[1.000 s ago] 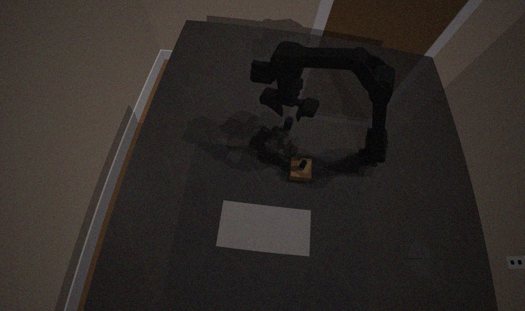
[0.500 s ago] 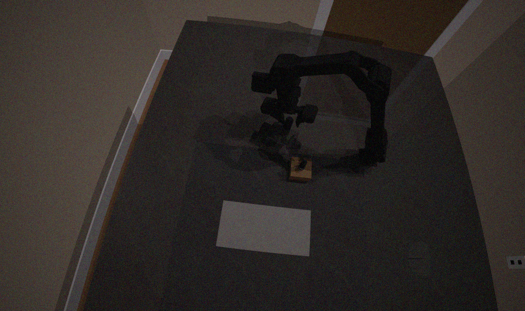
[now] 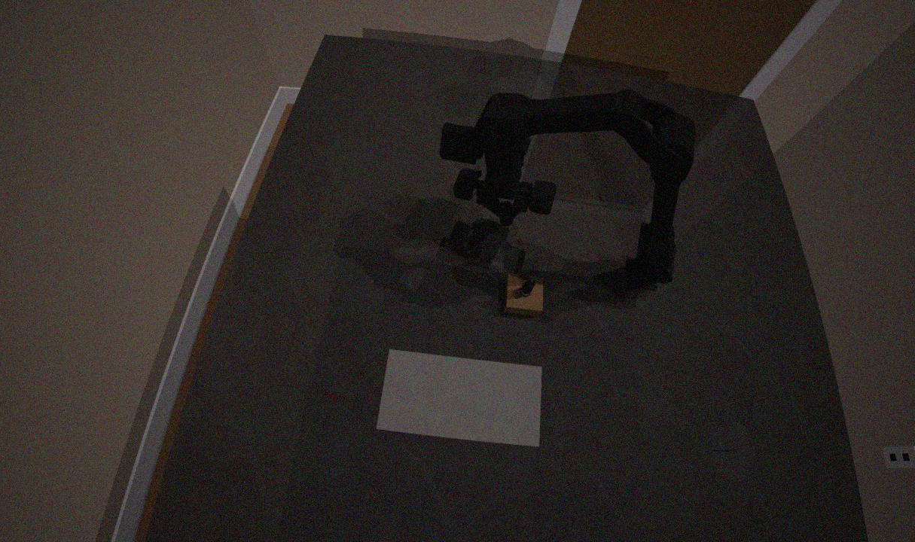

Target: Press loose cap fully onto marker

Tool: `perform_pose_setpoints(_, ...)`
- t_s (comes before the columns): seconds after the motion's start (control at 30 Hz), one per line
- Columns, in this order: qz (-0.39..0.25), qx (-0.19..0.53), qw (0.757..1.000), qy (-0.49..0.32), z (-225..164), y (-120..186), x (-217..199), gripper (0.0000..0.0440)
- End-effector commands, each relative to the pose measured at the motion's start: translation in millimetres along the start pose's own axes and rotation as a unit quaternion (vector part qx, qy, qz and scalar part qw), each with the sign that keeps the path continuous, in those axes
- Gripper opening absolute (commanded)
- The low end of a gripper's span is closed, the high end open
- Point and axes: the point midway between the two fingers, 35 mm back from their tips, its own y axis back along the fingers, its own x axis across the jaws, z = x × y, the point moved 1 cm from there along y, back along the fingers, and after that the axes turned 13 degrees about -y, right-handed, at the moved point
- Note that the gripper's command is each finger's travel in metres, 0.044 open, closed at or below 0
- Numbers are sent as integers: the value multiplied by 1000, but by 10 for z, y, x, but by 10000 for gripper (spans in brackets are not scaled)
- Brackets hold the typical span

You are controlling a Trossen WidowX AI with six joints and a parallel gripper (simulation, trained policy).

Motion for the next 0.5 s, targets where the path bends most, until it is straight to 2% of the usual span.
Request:
perform_pose_setpoints(0.0,28,1,999,17,-86,178,-1,87)
perform_pose_setpoints(0.47,53,13,997,52,-502,531,-261,67)
